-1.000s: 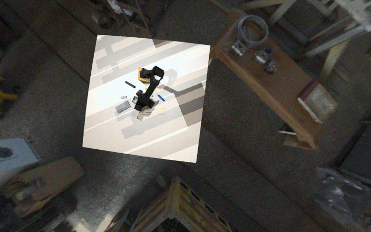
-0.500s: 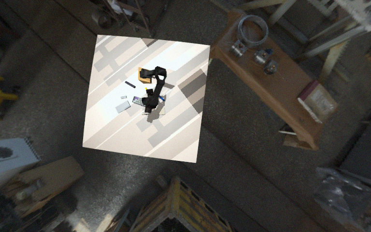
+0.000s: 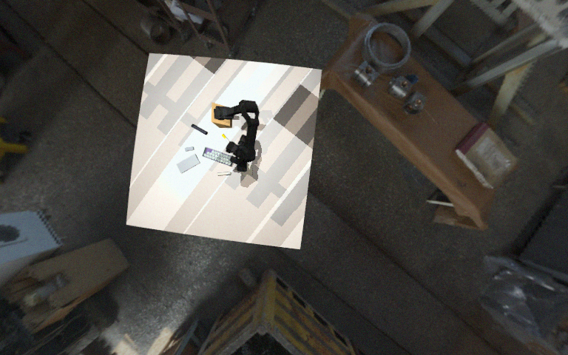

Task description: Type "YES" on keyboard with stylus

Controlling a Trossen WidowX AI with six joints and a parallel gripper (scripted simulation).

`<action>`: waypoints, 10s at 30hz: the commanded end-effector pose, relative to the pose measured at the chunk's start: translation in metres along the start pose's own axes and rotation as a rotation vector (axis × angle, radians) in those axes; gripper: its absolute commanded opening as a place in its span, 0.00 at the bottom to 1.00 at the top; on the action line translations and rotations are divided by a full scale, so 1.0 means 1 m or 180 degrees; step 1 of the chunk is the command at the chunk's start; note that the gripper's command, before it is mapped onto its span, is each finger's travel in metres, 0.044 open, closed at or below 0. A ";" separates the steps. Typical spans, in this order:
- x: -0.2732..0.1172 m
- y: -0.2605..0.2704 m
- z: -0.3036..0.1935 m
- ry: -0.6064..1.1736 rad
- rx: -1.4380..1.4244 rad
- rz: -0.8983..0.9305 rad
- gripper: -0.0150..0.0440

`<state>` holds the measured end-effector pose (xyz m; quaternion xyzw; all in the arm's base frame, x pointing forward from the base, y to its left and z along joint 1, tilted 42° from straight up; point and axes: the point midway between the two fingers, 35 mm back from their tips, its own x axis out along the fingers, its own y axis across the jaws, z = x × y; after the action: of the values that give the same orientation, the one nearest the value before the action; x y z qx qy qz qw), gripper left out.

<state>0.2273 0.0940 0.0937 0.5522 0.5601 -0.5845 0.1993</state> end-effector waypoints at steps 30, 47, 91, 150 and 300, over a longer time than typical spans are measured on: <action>0.000 -0.015 -0.024 -0.0112 0.0857 0.0198 0.51; 0.009 -0.013 -0.029 -0.0111 0.0856 0.0197 0.51; 0.034 -0.008 -0.042 -0.0108 0.0855 0.0195 0.51; -0.006 -0.004 -0.015 -0.0304 -0.0136 0.0246 0.25; -0.014 0.107 0.042 -0.1246 -0.9494 -0.2911 0.39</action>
<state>0.3040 0.0187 0.0513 0.4276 -0.6886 -0.4066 -0.4215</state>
